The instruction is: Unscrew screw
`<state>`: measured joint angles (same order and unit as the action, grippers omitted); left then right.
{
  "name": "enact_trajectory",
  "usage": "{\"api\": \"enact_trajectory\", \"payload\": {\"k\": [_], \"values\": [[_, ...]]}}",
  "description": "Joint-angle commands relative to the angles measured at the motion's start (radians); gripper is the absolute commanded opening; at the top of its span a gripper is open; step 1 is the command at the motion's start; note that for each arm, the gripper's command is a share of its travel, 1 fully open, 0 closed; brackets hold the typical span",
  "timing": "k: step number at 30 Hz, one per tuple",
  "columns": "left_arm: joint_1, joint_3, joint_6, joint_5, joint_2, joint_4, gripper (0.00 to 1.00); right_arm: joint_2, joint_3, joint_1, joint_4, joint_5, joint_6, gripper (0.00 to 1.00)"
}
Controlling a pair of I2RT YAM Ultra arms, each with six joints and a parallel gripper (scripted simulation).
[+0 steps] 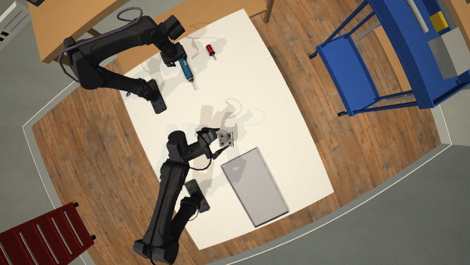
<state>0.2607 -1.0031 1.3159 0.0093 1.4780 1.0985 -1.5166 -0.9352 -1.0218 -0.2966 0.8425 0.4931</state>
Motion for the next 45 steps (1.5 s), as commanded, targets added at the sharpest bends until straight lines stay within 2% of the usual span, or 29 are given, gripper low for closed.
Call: {"api": "enact_trajectory", "payload": {"k": [1,3,8,20,42,43,45], "values": [[-0.002,-0.007,0.002,-0.001,-0.005,0.009,0.65,0.062,0.05,-0.047,0.087,0.088,0.052,0.86],[-0.002,-0.007,0.002,-0.001,-0.005,0.009,0.65,0.08,0.086,-0.077,0.114,0.122,0.072,0.86],[-0.002,-0.007,0.002,-0.001,-0.005,0.009,0.65,0.082,0.092,-0.082,0.13,0.132,0.066,0.86],[-0.002,-0.007,0.002,-0.001,-0.005,0.009,0.65,0.215,0.331,-0.239,0.3,0.305,0.185,0.86],[-0.002,-0.007,0.002,-0.001,-0.005,0.009,0.65,0.222,0.297,-0.251,0.355,0.343,0.162,0.86],[-0.002,-0.007,0.002,-0.001,-0.005,0.009,0.65,0.214,0.343,-0.253,0.365,0.344,0.163,0.86],[-0.002,-0.007,0.002,-0.001,-0.005,0.009,0.65,0.169,0.357,-0.253,0.387,0.344,0.163,0.86]]}}
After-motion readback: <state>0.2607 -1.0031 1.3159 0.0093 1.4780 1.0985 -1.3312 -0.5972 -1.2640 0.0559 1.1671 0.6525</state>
